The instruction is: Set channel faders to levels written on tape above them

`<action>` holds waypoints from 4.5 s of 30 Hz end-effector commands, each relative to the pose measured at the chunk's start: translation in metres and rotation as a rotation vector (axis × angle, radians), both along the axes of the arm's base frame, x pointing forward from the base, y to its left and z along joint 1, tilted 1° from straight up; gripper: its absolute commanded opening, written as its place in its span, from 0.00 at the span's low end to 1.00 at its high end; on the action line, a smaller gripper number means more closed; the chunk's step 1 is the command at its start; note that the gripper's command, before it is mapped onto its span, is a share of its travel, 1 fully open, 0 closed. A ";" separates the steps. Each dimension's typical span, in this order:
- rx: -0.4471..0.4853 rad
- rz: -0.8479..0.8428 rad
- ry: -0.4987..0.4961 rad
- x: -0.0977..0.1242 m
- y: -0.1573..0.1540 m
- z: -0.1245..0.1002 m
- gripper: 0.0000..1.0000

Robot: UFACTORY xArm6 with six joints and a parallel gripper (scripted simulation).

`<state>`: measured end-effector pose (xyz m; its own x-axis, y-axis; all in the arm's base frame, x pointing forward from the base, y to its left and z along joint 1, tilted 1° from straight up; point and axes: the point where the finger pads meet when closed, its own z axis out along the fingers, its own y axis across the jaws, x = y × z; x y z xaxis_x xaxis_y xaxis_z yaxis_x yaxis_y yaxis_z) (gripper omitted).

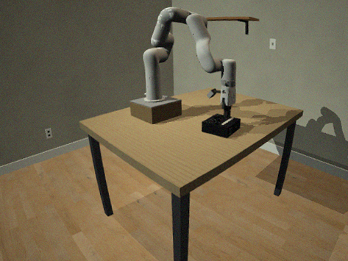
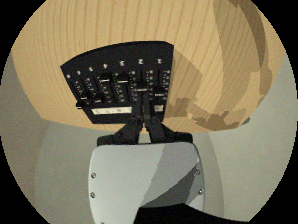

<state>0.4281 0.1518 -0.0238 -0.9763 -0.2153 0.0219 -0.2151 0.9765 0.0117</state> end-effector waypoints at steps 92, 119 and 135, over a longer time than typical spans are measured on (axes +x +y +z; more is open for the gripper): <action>0.001 0.000 -0.004 -0.007 -0.001 0.001 0.00; 0.001 0.000 -0.004 -0.006 -0.002 0.041 0.00; 0.001 0.005 -0.004 -0.007 -0.002 0.041 0.00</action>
